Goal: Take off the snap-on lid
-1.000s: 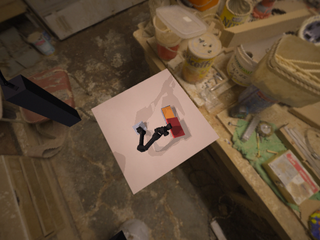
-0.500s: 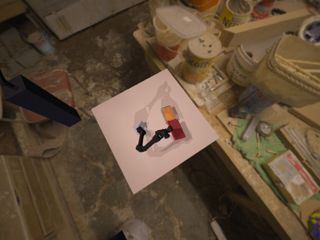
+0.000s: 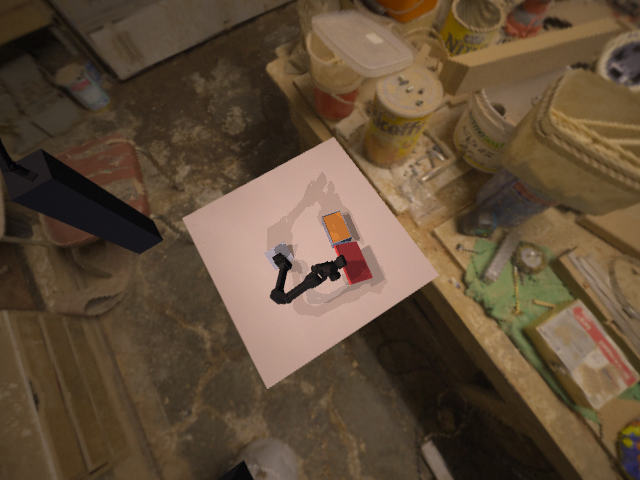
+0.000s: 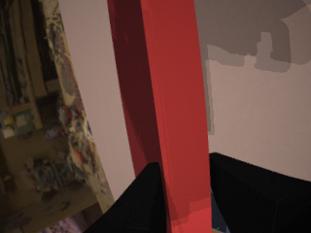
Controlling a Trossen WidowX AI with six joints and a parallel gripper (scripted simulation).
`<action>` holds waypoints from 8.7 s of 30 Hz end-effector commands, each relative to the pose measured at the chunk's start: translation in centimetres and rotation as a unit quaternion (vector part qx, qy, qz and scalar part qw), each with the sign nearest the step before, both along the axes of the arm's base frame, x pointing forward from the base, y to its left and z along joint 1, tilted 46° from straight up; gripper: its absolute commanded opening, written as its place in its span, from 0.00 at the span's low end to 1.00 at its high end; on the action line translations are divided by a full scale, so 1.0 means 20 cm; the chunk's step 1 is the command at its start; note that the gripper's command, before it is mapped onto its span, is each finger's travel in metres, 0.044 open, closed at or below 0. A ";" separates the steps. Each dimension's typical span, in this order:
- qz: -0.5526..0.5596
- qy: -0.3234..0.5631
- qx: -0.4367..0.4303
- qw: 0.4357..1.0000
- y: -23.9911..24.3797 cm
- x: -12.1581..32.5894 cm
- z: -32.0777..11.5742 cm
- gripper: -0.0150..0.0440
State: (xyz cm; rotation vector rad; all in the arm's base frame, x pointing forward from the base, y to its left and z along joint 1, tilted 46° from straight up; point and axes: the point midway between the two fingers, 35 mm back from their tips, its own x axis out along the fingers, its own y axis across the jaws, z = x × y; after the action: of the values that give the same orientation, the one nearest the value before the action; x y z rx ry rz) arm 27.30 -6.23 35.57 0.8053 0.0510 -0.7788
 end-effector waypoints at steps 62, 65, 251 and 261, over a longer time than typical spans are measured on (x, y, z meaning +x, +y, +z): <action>0.004 -0.007 0.001 1.000 -0.18 0.00 -0.18 0.25; 0.004 -0.007 0.001 1.000 -0.19 0.00 -0.19 0.25; 0.004 -0.008 -0.003 1.000 -0.60 -0.12 -0.58 1.00; 0.004 -0.008 -0.004 1.000 -0.59 -0.21 -0.60 1.00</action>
State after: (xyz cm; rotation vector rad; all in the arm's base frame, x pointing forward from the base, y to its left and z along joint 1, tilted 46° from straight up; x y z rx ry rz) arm 23.83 -18.12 24.16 0.8034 0.0252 -0.7627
